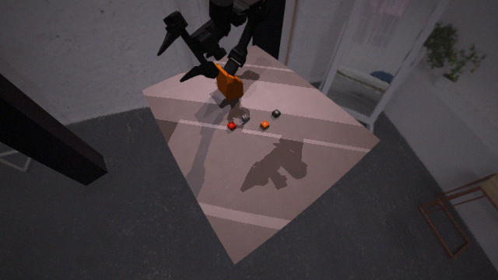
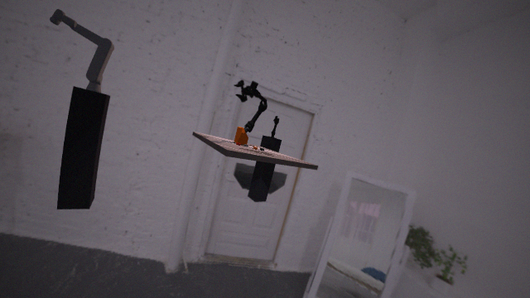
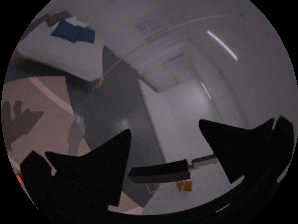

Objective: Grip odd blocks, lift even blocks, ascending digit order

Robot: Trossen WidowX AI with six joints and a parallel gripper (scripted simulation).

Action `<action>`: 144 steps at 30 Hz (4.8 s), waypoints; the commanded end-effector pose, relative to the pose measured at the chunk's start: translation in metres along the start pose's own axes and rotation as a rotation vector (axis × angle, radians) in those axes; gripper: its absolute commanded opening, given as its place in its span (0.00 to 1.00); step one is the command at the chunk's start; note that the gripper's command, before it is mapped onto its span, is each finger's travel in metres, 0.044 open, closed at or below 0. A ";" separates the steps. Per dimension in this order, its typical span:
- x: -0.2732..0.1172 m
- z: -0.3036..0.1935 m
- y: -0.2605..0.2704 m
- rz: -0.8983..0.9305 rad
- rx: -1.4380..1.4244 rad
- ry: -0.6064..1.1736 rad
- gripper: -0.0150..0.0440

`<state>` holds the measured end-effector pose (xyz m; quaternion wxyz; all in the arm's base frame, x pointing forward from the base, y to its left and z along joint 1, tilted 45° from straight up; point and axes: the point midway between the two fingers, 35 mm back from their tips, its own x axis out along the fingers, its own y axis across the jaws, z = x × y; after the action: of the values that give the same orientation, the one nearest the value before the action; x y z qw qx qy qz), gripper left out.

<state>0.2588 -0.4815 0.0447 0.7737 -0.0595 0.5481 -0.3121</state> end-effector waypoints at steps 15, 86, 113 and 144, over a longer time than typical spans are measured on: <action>-0.043 -0.128 0.262 1.034 -0.164 0.335 0.93; -0.249 -0.085 0.370 1.266 -0.115 0.429 0.93; -0.315 -0.065 0.397 1.290 -0.117 0.432 0.93; -0.210 -0.057 0.375 1.286 -0.118 0.429 0.93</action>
<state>0.3220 -0.0519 0.0315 0.6754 0.3019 0.6305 0.2349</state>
